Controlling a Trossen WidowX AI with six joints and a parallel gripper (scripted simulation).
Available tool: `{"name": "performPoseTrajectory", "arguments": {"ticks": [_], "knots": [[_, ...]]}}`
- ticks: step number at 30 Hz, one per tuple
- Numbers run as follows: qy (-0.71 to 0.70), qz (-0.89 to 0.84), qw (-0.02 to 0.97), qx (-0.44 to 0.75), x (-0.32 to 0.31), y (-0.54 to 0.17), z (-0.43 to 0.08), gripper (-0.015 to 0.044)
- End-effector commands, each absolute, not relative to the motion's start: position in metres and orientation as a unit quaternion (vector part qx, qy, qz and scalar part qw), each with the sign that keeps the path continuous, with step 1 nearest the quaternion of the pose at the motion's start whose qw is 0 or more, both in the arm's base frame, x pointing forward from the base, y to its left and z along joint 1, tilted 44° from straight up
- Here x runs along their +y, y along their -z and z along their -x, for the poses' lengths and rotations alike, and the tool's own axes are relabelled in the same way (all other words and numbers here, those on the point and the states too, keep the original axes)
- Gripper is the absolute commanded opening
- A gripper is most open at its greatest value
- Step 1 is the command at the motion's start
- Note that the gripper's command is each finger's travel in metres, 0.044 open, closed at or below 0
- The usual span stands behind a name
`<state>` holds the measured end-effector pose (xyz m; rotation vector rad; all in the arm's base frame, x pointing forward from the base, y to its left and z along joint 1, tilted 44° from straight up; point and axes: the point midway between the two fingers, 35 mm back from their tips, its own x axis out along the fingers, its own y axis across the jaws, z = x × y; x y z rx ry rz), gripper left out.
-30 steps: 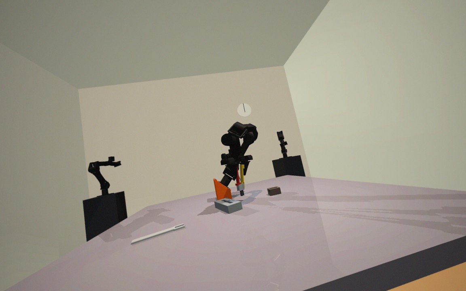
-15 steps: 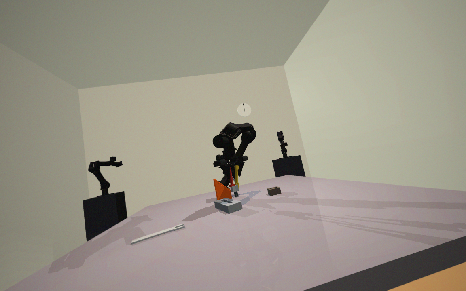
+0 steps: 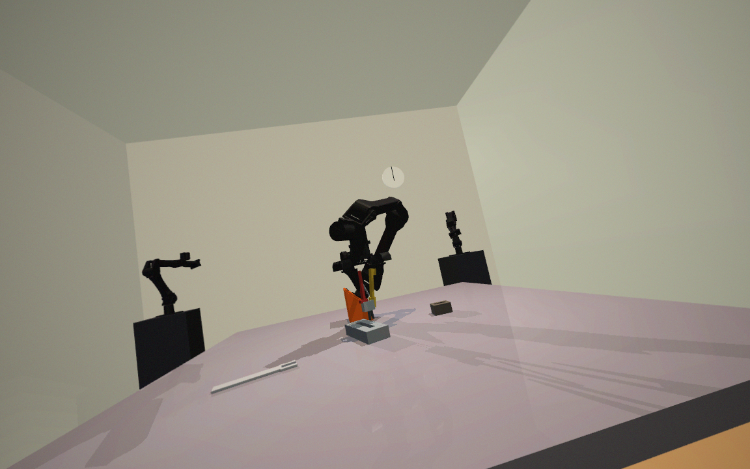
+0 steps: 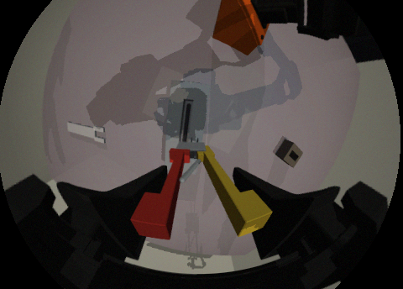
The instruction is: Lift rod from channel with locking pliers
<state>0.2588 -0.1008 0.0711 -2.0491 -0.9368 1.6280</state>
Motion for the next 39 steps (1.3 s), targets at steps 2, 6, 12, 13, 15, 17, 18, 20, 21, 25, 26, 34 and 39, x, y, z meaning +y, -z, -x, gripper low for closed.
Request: {"name": "performPoseTrajectory", "arguments": {"ticks": [2,6,12,13,15,17,18,20,21,25,26,34,39], "knots": [[-0.582,0.722,0.2,-0.315,-0.111,-0.063,-0.254,0.0317],[-0.586,0.719,0.214,-0.307,-0.116,-0.057,-0.251,0.0317],[-0.588,0.717,0.222,-0.303,-0.118,-0.054,-0.249,0.0317],[-0.587,0.717,0.222,-0.303,-0.118,-0.053,-0.249,0.0317],[-0.587,0.717,0.221,-0.303,-0.118,-0.052,-0.25,0.0317],[-0.587,0.717,0.221,-0.303,-0.119,-0.051,-0.25,0.0317],[-0.587,0.717,0.221,-0.303,-0.119,-0.051,-0.25,0.0317],[-0.587,0.717,0.221,-0.303,-0.119,-0.05,-0.25,0.0317],[-0.587,0.717,0.221,-0.303,-0.12,-0.05,-0.249,0.0317],[-0.587,0.717,0.221,-0.303,-0.12,-0.051,-0.249,0.0317],[-0.587,0.717,0.221,-0.303,-0.12,-0.051,-0.249,0.0317],[-0.587,0.717,0.221,-0.303,-0.12,-0.052,-0.249,0.0317],[-0.587,0.717,0.221,-0.303,-0.119,-0.052,-0.249,0.0317]]}}
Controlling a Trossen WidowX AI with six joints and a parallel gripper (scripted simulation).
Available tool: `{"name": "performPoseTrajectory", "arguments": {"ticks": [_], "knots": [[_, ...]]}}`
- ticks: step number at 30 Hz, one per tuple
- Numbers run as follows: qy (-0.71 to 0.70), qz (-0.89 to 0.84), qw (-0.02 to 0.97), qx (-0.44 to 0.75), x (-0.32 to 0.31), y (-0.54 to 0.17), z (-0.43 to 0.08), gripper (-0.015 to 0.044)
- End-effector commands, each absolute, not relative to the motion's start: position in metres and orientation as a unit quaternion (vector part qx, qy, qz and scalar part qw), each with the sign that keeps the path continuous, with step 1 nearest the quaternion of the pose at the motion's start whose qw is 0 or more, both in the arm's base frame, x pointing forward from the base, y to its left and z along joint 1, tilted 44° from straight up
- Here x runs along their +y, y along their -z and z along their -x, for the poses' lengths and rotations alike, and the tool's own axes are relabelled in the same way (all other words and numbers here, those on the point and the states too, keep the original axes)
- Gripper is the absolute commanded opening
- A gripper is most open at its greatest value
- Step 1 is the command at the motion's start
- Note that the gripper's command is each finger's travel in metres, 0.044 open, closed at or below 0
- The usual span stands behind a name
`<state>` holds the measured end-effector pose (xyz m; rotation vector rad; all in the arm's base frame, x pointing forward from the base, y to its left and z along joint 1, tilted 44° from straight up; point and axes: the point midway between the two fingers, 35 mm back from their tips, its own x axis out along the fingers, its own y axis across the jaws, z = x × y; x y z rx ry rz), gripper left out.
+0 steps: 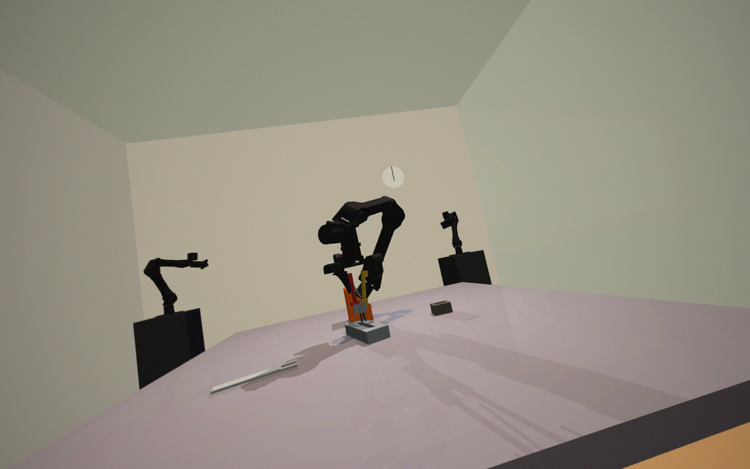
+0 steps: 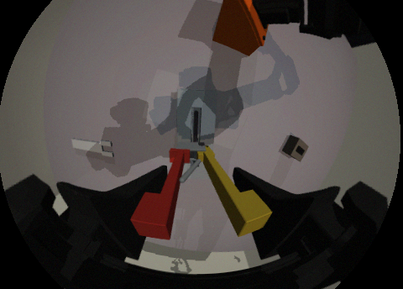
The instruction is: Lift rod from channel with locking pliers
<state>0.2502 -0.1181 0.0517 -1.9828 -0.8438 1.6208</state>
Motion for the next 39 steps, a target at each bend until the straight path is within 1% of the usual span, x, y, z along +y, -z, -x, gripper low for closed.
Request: {"name": "performPoseTrajectory", "arguments": {"ticks": [1,39], "knots": [[-0.587,0.717,0.221,-0.303,-0.119,-0.052,-0.249,0.0317],[-0.587,0.718,0.221,-0.303,-0.096,-0.03,-0.254,0.0317]]}}
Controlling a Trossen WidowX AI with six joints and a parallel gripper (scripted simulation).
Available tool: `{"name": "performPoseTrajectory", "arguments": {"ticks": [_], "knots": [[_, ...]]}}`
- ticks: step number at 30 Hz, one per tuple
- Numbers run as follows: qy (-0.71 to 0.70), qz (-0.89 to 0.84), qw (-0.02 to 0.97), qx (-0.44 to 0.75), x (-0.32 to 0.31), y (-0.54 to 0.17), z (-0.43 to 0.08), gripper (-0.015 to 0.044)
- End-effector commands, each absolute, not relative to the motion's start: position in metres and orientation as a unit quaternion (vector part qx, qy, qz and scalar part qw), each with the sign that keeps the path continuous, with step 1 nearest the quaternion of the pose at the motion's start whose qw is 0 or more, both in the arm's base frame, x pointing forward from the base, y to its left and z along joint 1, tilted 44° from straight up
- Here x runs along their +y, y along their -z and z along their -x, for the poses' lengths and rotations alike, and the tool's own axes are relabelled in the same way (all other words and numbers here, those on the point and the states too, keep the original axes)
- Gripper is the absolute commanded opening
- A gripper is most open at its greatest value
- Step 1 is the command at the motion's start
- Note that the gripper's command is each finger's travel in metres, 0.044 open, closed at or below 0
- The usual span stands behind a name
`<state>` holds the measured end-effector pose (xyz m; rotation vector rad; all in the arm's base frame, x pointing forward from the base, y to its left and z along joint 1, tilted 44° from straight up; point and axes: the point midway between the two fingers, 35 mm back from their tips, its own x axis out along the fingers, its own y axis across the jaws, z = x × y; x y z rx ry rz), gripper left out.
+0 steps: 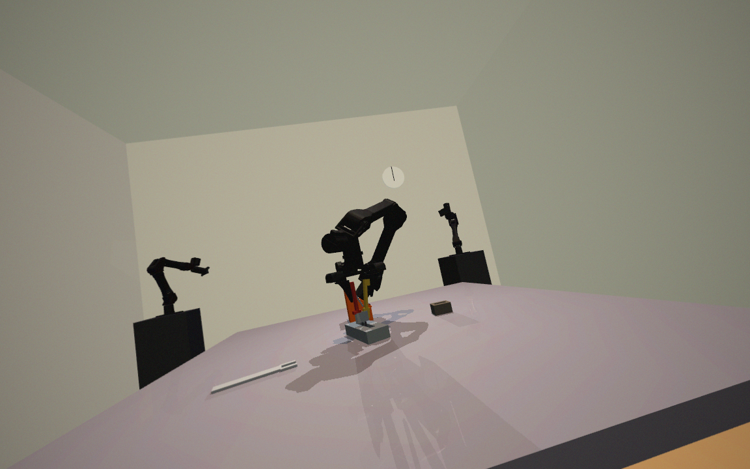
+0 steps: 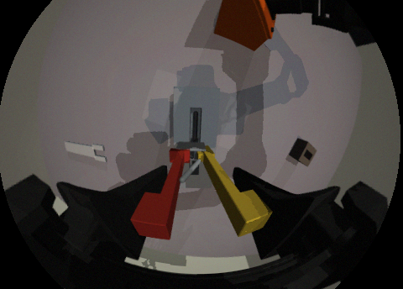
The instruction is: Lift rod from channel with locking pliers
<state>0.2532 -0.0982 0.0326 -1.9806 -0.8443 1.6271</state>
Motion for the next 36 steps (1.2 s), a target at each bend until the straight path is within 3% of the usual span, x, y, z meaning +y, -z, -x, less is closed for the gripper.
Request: {"name": "performPoseTrajectory", "arguments": {"ticks": [1,36], "knots": [[-0.587,0.718,0.221,-0.303,-0.0957,-0.0297,-0.2545,0.0317],[-0.587,0.718,0.221,-0.303,-0.0929,-0.023,-0.2557,0.0279]]}}
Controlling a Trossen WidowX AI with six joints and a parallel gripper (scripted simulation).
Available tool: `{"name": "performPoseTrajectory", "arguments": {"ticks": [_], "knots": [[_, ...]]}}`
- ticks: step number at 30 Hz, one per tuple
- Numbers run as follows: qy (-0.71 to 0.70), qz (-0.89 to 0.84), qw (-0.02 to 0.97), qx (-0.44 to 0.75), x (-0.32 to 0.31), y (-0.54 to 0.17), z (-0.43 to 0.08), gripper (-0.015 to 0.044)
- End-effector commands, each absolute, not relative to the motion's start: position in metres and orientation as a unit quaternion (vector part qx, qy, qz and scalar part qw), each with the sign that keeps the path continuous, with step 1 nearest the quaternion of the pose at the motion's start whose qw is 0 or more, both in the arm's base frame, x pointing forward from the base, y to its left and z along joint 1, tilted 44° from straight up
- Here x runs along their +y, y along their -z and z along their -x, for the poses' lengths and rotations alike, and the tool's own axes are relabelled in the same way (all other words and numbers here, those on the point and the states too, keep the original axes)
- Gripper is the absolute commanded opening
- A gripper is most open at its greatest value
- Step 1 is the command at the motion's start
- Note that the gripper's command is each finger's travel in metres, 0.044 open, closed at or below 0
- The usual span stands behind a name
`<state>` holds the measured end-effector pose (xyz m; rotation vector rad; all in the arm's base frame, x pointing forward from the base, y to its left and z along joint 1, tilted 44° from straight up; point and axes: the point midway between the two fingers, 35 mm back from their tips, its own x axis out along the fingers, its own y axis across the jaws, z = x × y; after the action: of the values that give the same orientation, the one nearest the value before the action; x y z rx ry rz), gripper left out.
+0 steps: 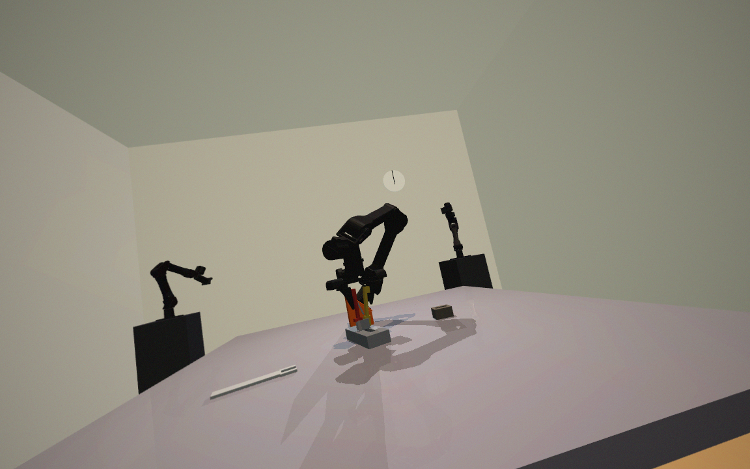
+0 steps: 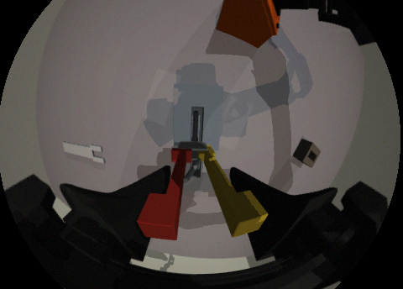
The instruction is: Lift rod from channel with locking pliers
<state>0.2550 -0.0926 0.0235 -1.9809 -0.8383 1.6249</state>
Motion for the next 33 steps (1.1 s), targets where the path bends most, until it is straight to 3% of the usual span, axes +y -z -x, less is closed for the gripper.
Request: {"name": "performPoseTrajectory", "arguments": {"ticks": [1,33], "knots": [[-0.587,0.718,0.221,-0.303,-0.0929,-0.023,-0.2558,0.0277],[-0.587,0.718,0.221,-0.303,-0.0956,-0.0206,-0.2564,0.0235]]}}
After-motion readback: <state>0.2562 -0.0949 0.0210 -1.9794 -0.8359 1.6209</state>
